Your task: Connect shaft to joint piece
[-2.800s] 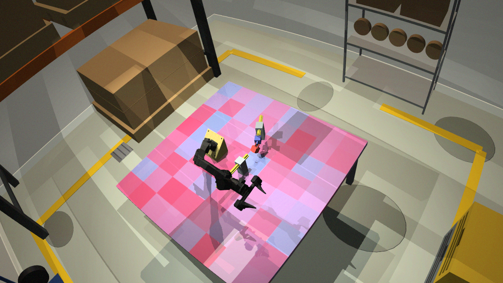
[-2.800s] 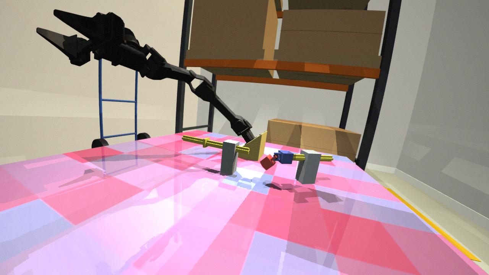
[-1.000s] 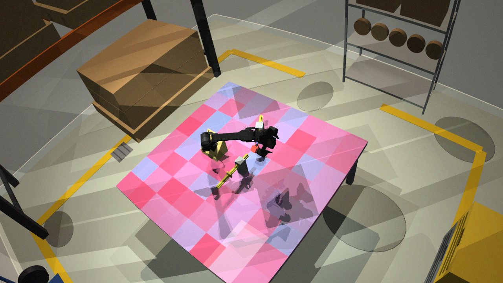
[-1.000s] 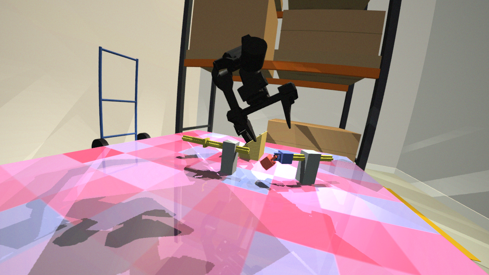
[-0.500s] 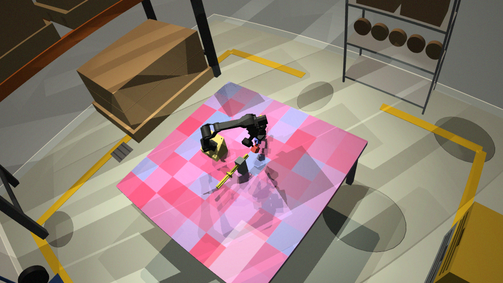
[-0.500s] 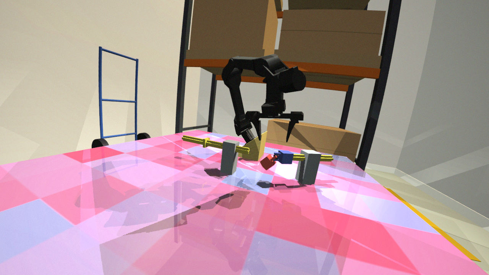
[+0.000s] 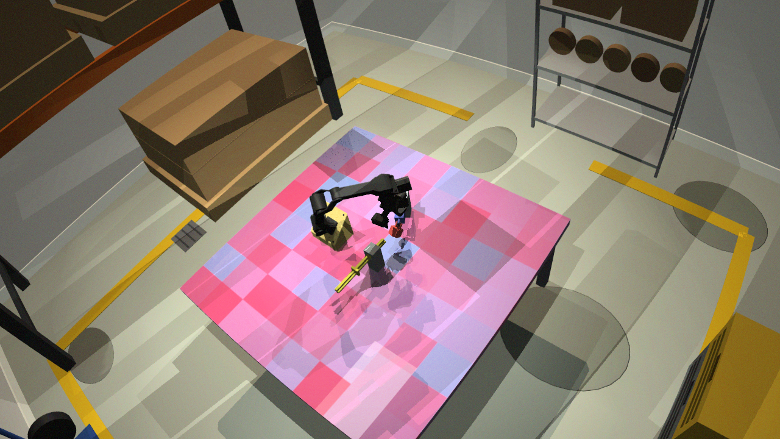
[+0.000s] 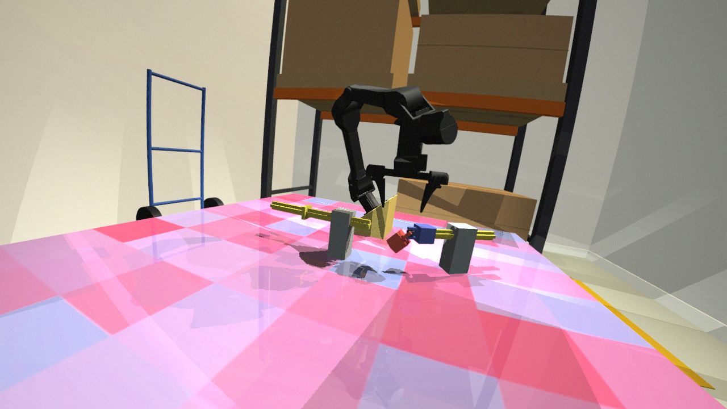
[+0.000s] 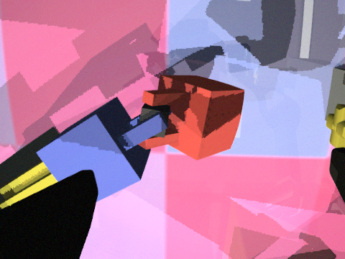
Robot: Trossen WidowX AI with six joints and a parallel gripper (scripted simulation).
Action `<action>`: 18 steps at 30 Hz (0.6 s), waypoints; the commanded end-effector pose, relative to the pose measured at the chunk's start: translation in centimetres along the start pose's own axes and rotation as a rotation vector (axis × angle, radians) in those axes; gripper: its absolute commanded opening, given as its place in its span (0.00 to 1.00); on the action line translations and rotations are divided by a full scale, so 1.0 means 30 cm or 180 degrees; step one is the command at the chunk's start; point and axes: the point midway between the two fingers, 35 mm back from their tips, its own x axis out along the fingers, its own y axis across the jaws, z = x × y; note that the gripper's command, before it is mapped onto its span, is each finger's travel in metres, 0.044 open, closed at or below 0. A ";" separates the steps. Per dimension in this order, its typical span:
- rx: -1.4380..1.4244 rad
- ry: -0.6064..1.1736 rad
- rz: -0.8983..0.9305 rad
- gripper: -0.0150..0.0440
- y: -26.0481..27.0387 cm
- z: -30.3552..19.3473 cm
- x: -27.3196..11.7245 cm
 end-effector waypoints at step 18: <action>-0.1714 -0.0126 0.0285 1.00 -0.014 -0.007 0.031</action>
